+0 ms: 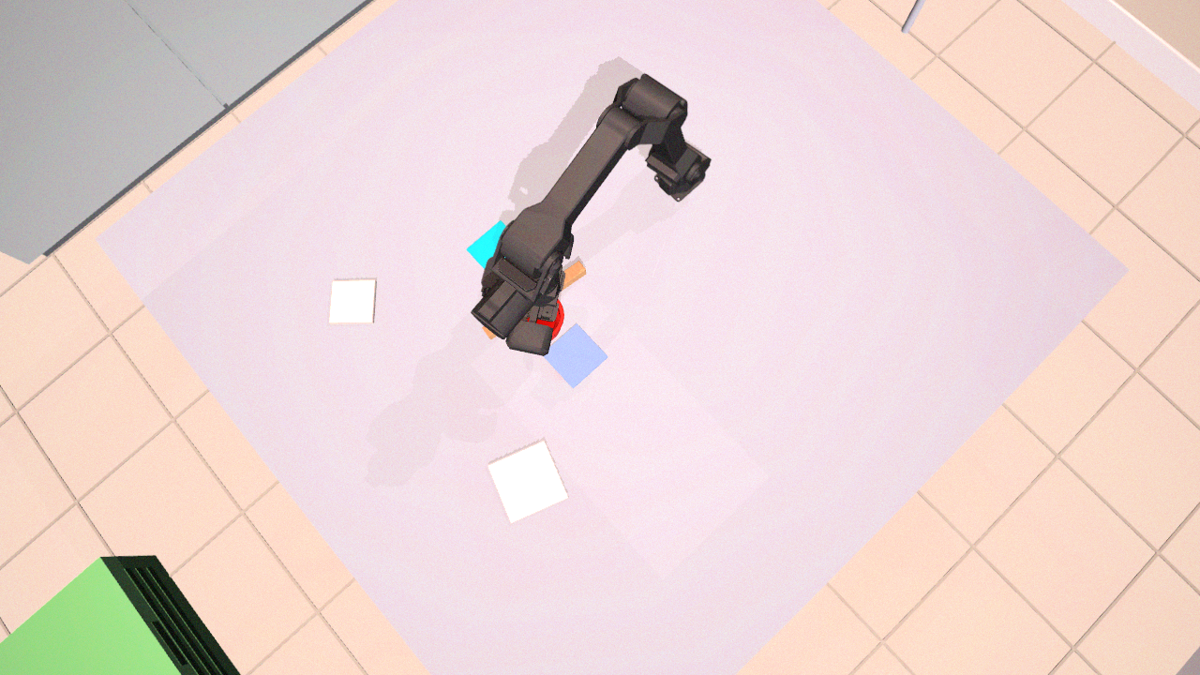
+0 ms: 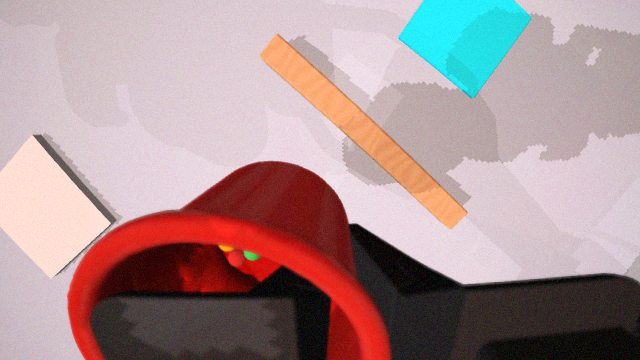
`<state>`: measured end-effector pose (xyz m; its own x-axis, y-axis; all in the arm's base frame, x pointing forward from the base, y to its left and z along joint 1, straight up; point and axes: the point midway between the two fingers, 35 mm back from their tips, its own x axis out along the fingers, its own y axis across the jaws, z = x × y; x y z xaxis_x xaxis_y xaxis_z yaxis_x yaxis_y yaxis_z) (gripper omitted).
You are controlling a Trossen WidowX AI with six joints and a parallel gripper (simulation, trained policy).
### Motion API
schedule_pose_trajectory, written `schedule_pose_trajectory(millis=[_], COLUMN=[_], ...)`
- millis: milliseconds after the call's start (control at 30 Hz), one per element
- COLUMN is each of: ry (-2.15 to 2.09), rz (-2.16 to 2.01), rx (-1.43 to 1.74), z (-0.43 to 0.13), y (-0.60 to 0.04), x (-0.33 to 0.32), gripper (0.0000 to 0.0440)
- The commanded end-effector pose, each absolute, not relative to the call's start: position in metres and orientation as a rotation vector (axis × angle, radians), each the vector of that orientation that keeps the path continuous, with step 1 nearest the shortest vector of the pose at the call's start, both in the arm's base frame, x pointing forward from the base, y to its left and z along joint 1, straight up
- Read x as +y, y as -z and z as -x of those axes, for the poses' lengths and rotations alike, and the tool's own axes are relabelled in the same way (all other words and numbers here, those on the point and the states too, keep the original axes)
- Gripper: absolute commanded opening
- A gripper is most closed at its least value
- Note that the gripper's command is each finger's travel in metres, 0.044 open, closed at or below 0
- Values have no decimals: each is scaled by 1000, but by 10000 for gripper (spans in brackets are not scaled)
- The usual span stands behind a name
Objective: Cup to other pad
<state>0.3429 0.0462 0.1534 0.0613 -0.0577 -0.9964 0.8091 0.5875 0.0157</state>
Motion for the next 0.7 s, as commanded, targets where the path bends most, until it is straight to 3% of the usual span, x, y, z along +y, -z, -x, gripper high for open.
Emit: schedule_pose_trajectory(millis=[0, 667], ry=[752, 841], rz=[-742, -850], rx=[1318, 1177], z=[-349, -359], y=[-162, -170], x=[36, -44], gripper=[0, 0])
